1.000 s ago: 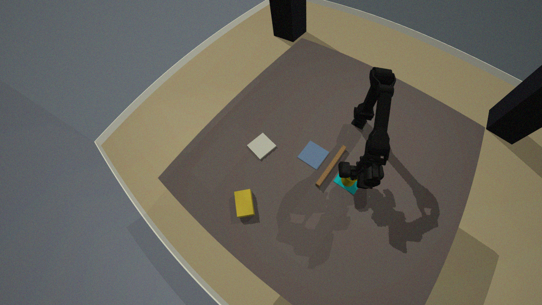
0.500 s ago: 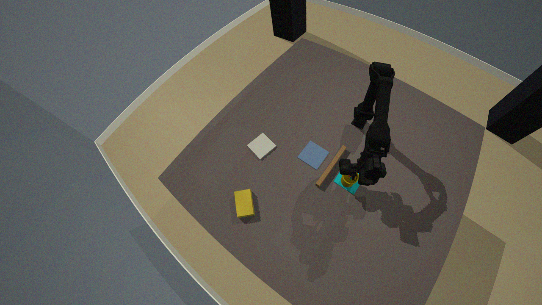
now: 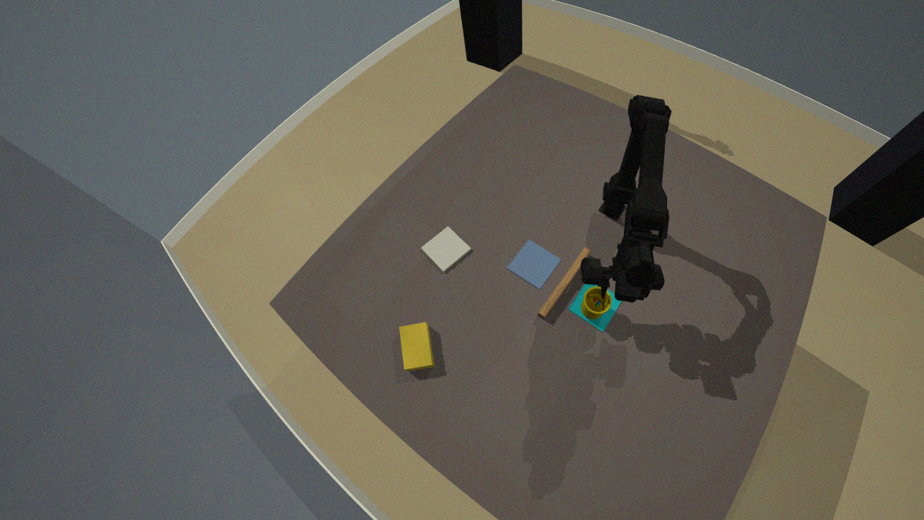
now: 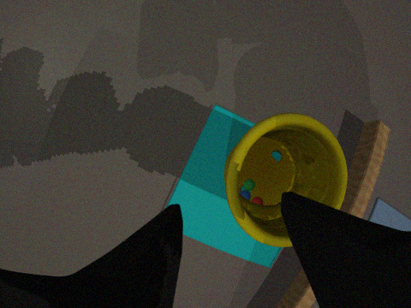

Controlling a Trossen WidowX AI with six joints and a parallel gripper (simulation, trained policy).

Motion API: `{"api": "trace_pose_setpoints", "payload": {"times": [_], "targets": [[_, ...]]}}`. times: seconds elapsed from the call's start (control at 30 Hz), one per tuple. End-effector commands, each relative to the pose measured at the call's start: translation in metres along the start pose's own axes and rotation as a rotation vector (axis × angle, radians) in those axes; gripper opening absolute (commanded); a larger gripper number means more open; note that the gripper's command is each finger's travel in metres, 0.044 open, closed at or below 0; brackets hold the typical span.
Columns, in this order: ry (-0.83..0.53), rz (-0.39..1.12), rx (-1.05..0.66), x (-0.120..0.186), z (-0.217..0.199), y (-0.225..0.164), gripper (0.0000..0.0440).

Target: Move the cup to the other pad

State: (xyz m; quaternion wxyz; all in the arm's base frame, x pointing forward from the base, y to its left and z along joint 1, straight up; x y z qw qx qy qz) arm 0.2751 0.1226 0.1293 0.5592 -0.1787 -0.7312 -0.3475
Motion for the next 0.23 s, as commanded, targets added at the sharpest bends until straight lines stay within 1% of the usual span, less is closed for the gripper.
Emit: {"api": "trace_pose_setpoints", "payload": {"times": [0.0, 0.07, 0.2], "targets": [[-0.006, -0.035, -0.011, 0.012, -0.002, 0.003, 0.0250], [-0.014, -0.052, -0.014, 0.019, -0.003, 0.004, 0.0273], [-0.027, -0.079, -0.025, 0.031, -0.008, 0.007, 0.0362]]}}
Point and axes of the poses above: the point midway between the two fingers, 35 mm back from their tips, its own x axis back along the fingers, its own z axis across the jaws, y = z × x, the point moved 1 cm from there along x, back along the fingers, and after that the axes turned 14 degrees about x, right-handed, at the moved point
